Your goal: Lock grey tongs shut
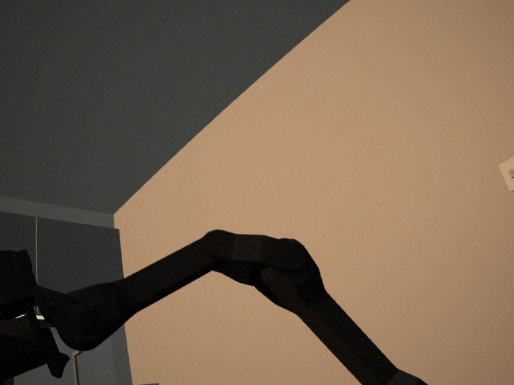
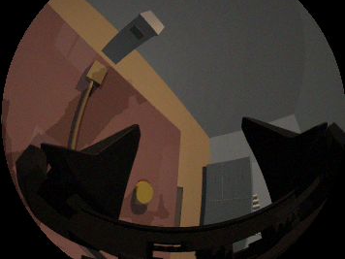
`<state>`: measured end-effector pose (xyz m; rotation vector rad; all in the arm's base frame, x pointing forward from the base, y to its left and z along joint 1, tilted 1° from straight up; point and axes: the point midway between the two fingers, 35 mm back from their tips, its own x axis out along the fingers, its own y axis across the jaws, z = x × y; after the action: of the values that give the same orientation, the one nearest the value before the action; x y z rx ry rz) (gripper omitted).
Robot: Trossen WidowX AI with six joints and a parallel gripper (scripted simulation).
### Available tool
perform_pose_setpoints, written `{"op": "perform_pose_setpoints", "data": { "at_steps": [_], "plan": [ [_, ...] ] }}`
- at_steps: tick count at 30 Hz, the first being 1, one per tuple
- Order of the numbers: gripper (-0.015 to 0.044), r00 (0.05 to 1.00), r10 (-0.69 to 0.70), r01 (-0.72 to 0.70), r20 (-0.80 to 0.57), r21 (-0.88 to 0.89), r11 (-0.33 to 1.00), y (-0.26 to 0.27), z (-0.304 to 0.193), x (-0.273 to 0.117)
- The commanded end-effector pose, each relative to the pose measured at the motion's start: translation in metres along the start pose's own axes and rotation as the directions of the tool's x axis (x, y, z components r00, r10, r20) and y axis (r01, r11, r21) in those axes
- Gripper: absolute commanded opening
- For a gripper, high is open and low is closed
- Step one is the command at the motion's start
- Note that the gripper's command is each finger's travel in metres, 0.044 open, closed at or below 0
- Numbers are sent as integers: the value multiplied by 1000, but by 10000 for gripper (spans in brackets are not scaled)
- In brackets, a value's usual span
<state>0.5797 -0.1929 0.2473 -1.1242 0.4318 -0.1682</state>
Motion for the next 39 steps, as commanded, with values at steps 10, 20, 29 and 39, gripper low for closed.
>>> {"op": "perform_pose_setpoints", "data": {
  "at_steps": [10, 20, 29, 39],
  "plan": [
    [440, 738, 670, -621, -84, -473, 625, 167, 75, -125],
    [440, 341, 892, -697, -297, -717, 28, 231, 75, -273],
    [440, 285, 899, -678, -333, -733, -57, 235, 72, -294],
    [440, 285, 898, -678, -334, -733, -57, 233, 68, -290]
  ]
}}
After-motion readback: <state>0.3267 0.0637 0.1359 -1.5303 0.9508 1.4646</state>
